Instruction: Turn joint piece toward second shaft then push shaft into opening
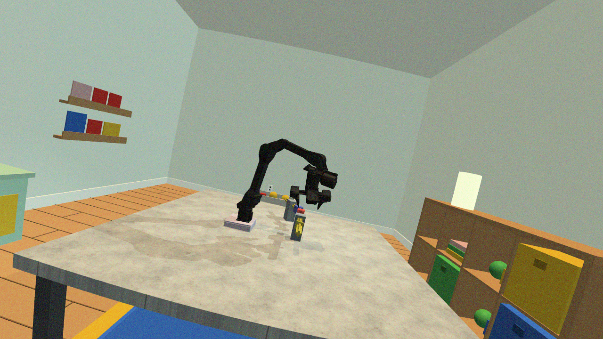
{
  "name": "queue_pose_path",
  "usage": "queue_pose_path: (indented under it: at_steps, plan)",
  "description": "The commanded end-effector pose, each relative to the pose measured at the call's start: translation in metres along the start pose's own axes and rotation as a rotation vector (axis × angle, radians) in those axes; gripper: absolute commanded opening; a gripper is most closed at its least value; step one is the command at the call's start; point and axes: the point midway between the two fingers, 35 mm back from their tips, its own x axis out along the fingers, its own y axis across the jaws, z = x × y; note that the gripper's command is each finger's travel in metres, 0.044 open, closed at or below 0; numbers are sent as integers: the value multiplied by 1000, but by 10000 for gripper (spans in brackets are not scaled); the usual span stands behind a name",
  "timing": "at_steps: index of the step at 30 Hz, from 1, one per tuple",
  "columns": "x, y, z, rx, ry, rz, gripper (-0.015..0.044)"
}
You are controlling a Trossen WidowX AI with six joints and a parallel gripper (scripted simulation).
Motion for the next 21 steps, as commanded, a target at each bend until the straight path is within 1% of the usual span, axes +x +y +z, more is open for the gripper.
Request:
queue_pose_path:
  at_steps: [1, 5, 7, 15, 21]
  plan:
    - [-27, -3, 57, -33, -55, 24, 440]
    - [-56, -22, 121, -79, -110, 34, 440]
    - [-65, -32, 141, -93, -127, 33, 440]
    - [-66, -33, 144, -93, -132, 29, 440]
    - [-38, -32, 154, -22, -256, -81, 440]
